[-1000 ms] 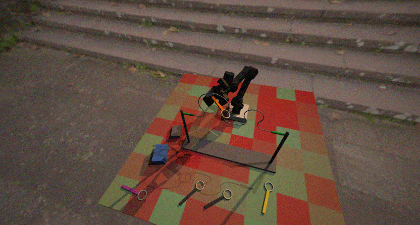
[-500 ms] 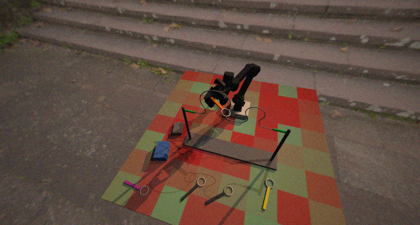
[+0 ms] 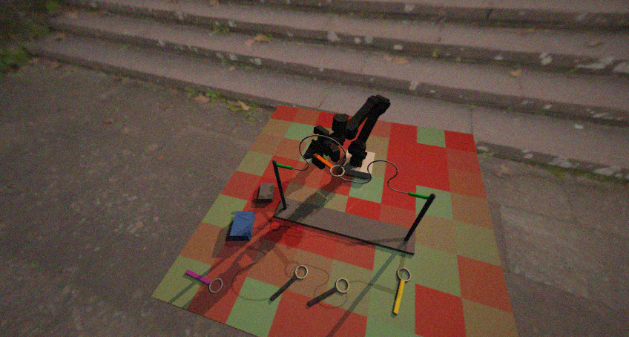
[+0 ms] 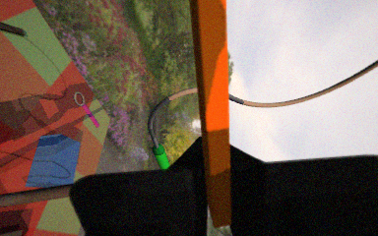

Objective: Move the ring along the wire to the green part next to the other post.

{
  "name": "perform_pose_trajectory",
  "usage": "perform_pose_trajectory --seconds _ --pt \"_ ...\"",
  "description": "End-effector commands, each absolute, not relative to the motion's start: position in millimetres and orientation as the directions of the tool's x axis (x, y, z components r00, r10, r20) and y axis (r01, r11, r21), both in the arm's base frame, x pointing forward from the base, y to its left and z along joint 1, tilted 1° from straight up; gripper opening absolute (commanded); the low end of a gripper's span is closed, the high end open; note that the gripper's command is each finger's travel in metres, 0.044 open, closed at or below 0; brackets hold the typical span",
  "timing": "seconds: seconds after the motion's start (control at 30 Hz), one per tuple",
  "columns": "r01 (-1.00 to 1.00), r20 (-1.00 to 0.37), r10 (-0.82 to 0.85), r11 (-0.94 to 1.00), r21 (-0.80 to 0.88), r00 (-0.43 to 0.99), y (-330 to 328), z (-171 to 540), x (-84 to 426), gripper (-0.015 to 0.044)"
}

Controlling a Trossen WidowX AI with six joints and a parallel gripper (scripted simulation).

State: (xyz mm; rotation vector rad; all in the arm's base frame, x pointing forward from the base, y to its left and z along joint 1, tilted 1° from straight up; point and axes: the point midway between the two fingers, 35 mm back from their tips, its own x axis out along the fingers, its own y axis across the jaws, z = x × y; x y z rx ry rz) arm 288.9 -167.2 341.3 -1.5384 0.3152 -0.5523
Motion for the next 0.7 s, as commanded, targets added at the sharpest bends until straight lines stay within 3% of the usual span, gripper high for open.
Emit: perform_pose_trajectory --seconds 0.0,0.67 --pt "0.142 0.100 -0.535 0.038 -0.989 0.839 -167 326 289 -0.0150" --pt "0.154 -0.154 -0.509 0.512 -0.845 0.847 -140 254 292 -0.0150"
